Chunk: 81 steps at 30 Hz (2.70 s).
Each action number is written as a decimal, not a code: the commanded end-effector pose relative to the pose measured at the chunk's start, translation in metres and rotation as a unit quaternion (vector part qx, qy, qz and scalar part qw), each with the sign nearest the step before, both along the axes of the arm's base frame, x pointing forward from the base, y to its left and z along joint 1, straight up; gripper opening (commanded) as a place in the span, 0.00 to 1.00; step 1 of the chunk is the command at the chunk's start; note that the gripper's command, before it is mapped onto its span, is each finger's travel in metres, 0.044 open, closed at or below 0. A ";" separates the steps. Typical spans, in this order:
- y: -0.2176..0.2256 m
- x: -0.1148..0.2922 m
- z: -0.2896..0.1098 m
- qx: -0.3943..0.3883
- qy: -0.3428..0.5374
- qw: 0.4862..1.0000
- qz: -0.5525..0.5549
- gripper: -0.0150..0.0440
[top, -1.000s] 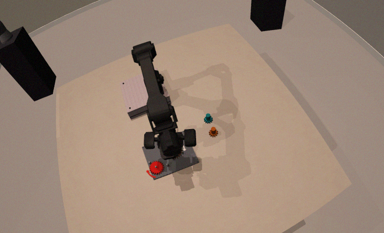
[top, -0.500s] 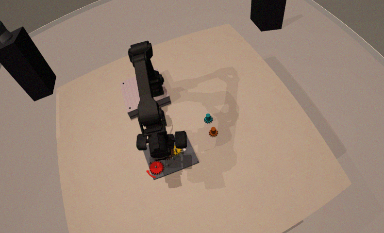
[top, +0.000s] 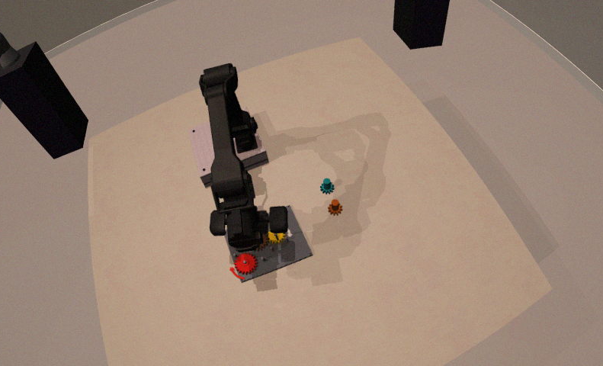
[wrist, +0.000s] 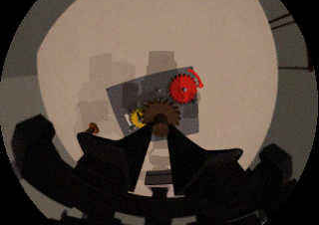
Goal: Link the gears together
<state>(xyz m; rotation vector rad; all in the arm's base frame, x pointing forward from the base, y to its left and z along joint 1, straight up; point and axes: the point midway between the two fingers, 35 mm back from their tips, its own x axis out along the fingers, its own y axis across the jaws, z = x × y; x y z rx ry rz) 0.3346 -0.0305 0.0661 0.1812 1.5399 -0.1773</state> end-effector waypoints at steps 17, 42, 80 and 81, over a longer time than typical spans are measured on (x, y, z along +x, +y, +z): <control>-0.001 0.000 0.000 -0.003 -0.002 1.000 0.003 0.25; -0.001 0.000 -0.005 -0.003 -0.001 1.000 0.028 0.25; -0.002 0.002 -0.043 -0.001 -0.002 0.999 -0.052 0.25; -0.002 0.002 -0.043 -0.001 -0.002 0.999 -0.044 0.25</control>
